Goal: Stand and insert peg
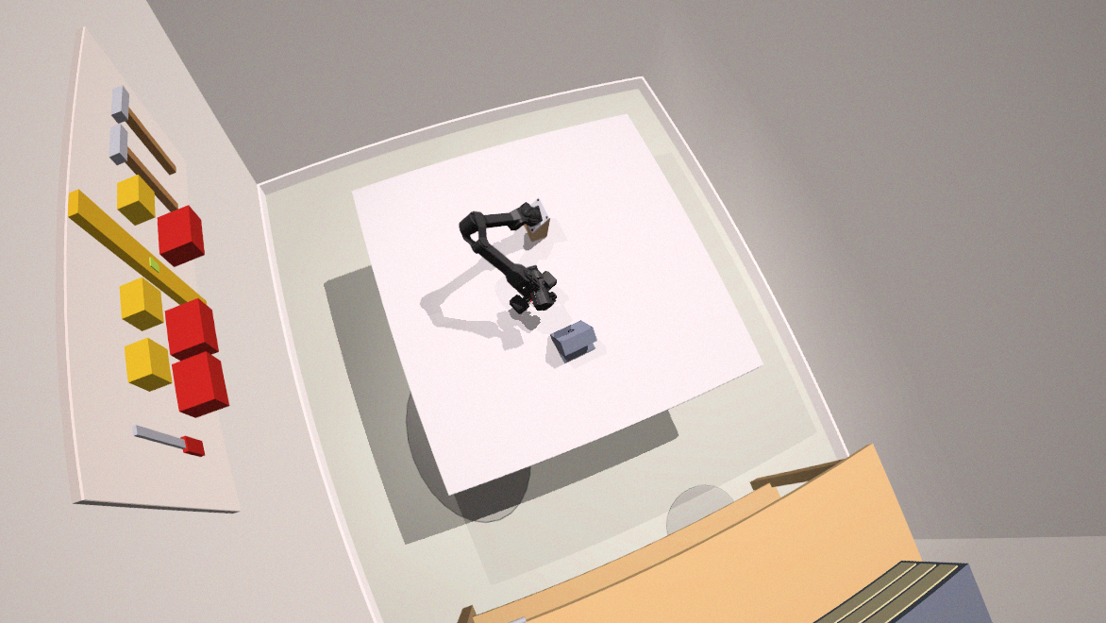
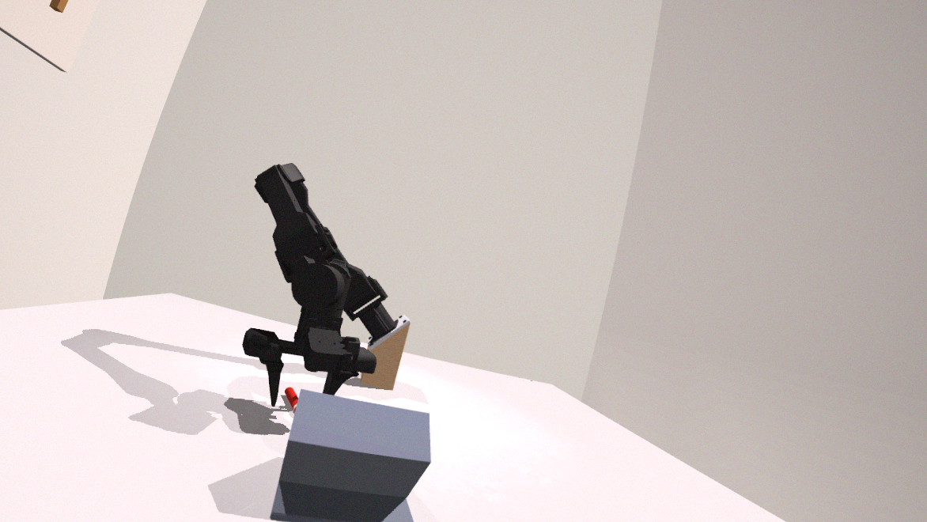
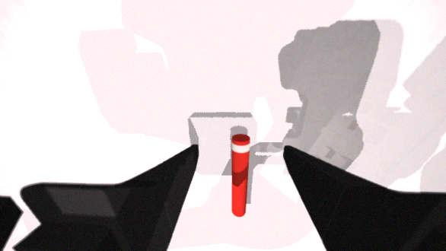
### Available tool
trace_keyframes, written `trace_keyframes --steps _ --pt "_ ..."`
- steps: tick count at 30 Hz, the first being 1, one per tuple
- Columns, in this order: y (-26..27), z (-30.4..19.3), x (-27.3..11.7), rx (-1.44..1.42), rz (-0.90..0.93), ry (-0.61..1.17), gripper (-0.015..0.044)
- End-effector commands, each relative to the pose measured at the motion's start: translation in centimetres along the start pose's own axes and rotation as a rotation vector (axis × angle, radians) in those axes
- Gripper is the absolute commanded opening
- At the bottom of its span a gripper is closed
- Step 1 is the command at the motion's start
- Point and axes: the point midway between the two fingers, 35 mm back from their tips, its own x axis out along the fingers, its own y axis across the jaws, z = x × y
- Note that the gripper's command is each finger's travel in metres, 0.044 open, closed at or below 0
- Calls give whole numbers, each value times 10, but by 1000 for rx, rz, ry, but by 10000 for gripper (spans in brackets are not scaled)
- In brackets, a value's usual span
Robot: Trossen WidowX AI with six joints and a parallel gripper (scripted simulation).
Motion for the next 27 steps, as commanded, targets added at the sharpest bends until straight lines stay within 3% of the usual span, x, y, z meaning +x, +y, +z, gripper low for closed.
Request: trace_keyframes --steps 1,7,14,23,27 --pt "0 0 1 -6 -3 2 256" --pt "0 0 1 -6 -3 2 110" --pt "0 0 1 -6 -3 2 110" --pt "0 0 1 -6 -3 2 51" --pt "0 0 1 -6 -3 2 51"
